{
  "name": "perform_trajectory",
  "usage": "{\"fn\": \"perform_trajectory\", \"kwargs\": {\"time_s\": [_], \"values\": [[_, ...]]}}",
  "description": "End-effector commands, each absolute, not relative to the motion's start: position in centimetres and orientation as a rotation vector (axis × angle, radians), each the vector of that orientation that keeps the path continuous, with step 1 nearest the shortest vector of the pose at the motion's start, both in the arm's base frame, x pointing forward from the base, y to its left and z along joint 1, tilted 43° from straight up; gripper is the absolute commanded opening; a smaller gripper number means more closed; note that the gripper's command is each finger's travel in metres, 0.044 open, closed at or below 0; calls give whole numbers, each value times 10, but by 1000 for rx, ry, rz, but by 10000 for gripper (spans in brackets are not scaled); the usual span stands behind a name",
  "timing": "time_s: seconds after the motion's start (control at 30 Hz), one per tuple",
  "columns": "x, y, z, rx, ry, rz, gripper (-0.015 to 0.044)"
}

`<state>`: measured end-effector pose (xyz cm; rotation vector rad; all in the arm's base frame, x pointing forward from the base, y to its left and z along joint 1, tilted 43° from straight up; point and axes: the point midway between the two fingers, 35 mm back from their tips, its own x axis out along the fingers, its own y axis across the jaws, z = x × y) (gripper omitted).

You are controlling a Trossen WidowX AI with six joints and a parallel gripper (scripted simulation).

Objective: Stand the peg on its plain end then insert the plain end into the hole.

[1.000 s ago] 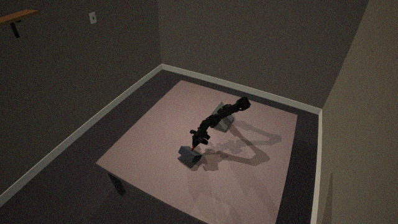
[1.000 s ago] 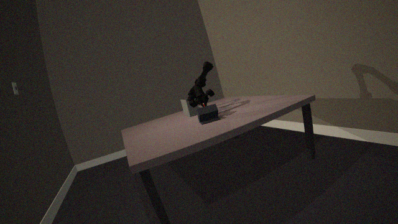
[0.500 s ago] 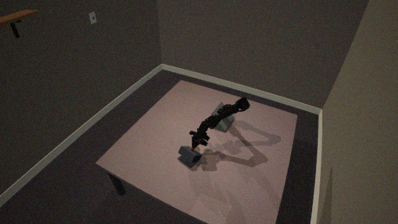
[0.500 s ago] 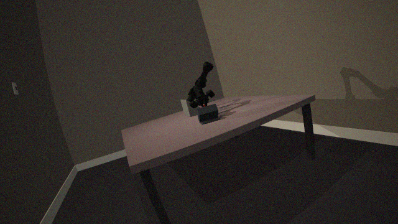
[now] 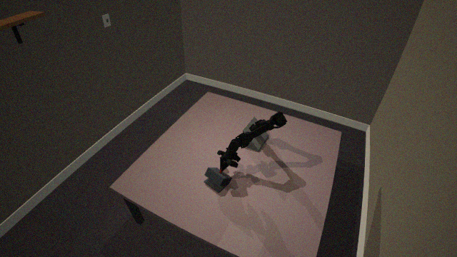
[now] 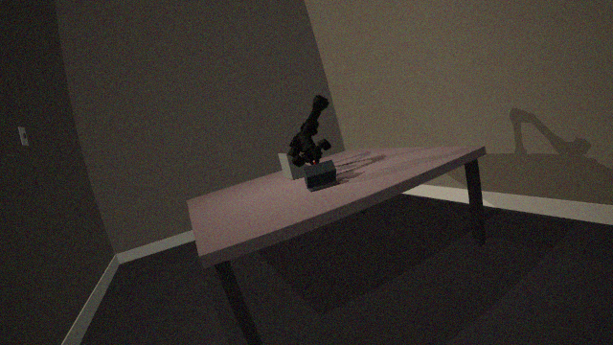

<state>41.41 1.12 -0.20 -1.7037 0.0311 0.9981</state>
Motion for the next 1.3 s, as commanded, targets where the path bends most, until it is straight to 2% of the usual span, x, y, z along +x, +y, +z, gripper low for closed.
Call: {"fn": "perform_trajectory", "kwargs": {"time_s": [0.0,0.53,1.27], "values": [[414,11,-2,-1704,31,998,26],[412,9,0,-1704,32,998,440],[396,-7,20,-1706,37,997,440]]}}
